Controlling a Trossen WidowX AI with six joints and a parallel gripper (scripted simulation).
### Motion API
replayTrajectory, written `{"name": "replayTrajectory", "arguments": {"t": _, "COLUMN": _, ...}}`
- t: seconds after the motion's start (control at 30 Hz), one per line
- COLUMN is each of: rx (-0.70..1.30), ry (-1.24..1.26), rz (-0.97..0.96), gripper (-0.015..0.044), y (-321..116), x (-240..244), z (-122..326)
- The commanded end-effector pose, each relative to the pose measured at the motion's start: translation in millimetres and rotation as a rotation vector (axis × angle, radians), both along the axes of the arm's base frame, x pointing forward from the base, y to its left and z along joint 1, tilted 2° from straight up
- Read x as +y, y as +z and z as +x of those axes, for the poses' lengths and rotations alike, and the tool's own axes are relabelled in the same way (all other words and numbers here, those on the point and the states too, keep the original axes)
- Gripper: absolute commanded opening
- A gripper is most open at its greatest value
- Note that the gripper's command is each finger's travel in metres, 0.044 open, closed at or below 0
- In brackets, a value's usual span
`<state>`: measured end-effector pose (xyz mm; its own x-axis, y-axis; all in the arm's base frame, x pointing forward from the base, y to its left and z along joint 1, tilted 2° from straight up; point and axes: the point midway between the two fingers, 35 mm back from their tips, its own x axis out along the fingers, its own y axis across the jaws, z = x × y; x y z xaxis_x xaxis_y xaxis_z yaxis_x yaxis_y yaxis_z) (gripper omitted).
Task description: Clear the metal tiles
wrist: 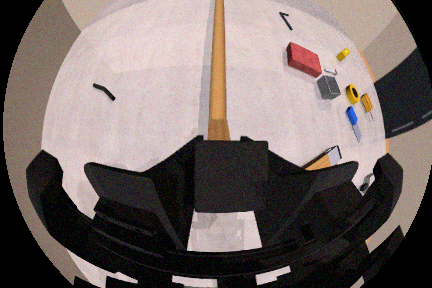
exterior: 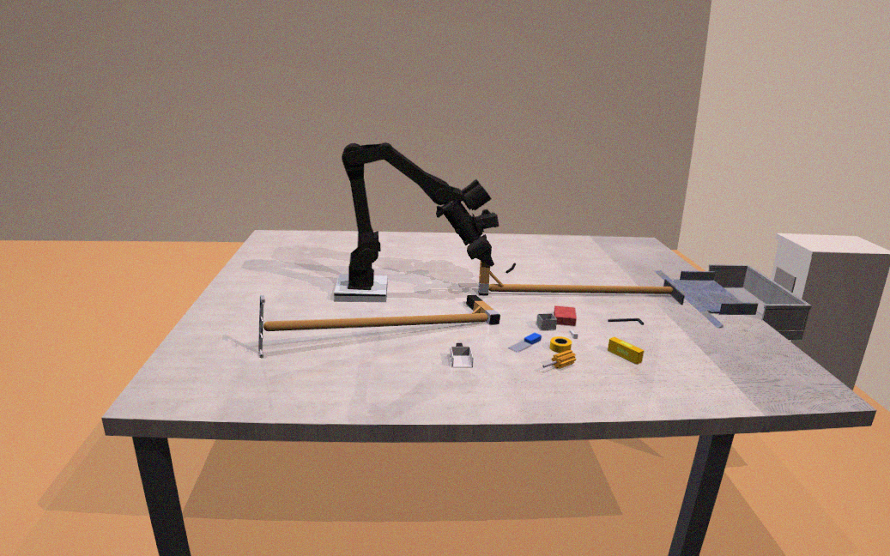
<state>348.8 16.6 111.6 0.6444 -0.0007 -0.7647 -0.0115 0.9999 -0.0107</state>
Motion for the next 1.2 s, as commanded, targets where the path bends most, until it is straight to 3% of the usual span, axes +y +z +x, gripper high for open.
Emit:
{"name": "replayTrajectory", "arguments": {"t": 0.0, "rx": -0.010, "ry": -0.002, "rz": 0.000, "gripper": 0.0000, "y": 2.8, "x": -0.2, "z": 0.4}}
{"name": "replayTrajectory", "arguments": {"t": 1.17, "rx": 0.004, "ry": 0.000, "rz": 0.000, "gripper": 0.0000, "y": -0.7, "x": 0.0, "z": -0.7}}
